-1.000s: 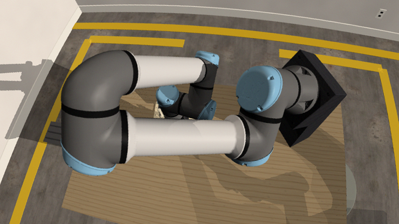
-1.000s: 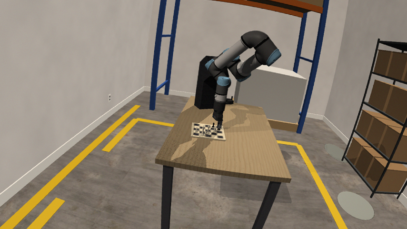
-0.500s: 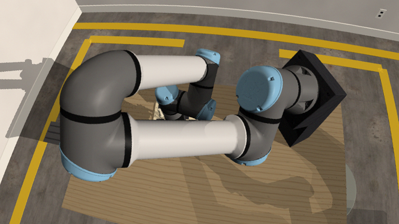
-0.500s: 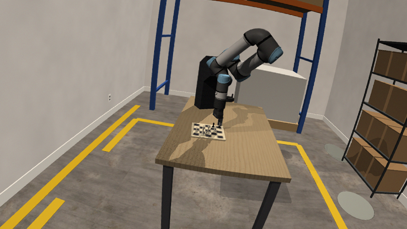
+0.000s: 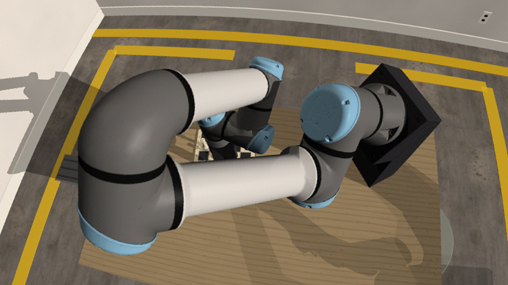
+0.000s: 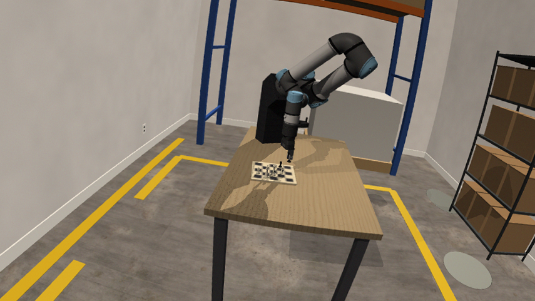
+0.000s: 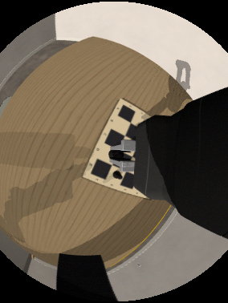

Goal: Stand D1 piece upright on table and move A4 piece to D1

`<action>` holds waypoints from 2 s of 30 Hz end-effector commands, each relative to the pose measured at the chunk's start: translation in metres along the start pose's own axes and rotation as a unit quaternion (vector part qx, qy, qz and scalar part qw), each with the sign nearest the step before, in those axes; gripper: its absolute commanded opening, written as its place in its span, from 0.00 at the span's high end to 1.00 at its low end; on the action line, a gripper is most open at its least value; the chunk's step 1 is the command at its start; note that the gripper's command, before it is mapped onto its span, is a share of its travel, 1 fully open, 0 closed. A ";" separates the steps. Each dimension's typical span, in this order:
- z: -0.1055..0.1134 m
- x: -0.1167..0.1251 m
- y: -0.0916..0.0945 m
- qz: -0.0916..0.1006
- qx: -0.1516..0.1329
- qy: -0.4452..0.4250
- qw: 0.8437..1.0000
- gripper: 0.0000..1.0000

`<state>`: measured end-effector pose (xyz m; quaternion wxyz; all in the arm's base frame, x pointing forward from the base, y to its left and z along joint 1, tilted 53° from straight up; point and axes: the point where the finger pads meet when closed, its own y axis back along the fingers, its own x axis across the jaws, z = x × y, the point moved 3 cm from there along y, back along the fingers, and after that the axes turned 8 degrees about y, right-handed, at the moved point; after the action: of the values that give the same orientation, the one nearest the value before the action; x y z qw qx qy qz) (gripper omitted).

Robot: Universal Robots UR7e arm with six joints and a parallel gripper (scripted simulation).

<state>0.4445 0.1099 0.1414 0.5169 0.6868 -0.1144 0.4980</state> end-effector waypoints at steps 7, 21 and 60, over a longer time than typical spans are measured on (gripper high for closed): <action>0.001 0.000 0.024 -0.001 0.002 0.000 1.000 1.00; 0.001 0.000 0.044 -0.001 0.002 0.000 1.000 1.00; 0.036 0.035 0.052 -0.003 0.002 0.042 0.999 1.00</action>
<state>0.4256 0.0786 0.1862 0.5186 0.6782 -0.1016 0.5106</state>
